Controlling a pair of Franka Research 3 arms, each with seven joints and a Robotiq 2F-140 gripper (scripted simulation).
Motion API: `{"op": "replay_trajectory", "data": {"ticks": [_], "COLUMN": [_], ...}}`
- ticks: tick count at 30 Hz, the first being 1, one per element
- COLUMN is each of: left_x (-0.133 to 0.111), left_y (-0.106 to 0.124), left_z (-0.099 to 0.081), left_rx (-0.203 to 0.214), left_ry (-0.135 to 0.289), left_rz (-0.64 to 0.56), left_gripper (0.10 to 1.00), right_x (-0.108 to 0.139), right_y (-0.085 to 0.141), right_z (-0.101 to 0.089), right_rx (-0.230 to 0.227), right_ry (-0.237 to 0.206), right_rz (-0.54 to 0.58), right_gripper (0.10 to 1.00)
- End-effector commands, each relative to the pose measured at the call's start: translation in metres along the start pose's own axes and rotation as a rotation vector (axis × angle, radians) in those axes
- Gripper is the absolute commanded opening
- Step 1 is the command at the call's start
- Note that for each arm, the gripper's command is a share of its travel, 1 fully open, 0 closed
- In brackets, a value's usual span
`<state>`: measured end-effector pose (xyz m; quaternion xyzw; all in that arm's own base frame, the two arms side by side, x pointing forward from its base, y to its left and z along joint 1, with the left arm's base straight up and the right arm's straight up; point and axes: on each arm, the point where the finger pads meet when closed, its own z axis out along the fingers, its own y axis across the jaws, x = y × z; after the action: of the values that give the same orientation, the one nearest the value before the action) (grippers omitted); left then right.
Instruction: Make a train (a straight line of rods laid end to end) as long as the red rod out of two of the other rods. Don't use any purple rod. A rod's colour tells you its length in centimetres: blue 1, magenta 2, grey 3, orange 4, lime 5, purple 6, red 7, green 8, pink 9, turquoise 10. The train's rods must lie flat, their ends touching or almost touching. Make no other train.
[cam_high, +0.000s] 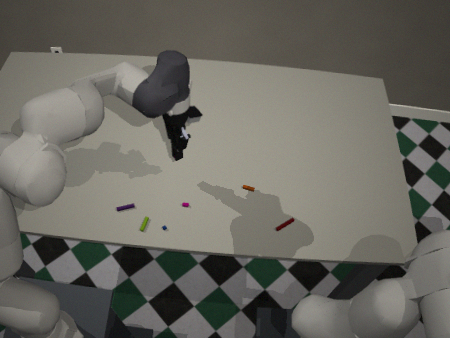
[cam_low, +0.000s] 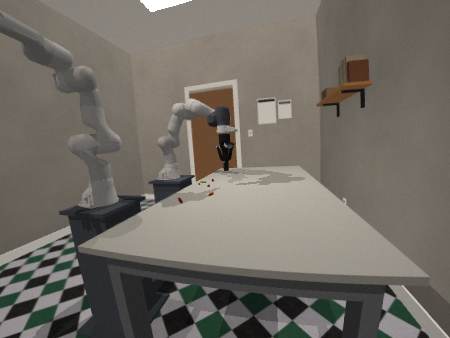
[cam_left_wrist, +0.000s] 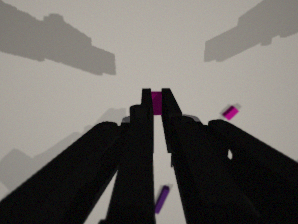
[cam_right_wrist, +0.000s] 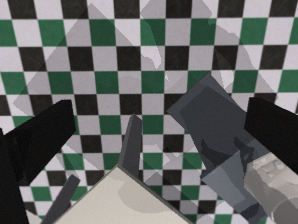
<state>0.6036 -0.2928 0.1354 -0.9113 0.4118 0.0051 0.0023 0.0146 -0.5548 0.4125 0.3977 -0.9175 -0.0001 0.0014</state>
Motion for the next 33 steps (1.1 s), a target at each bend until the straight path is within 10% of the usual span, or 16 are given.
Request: {"op": "replay_trajectory", "data": {"ticks": [1, 33], "left_x": [-0.004, -0.016], "left_y": [-0.007, -0.02], "left_z": [-0.001, 0.003], "left_rx": [0.0, 0.001], "left_ry": [0.012, 0.011], "left_rz": [0.156, 0.235], "left_gripper": [0.124, 0.124], "right_x": [-0.001, -0.001], "right_y": [0.0, 0.0], "right_z": [0.0, 0.0], "right_rx": [0.001, 0.001], "right_ry": [-0.002, -0.002], "right_rz": [0.006, 0.006], "right_gripper": [1.0, 1.0]}}
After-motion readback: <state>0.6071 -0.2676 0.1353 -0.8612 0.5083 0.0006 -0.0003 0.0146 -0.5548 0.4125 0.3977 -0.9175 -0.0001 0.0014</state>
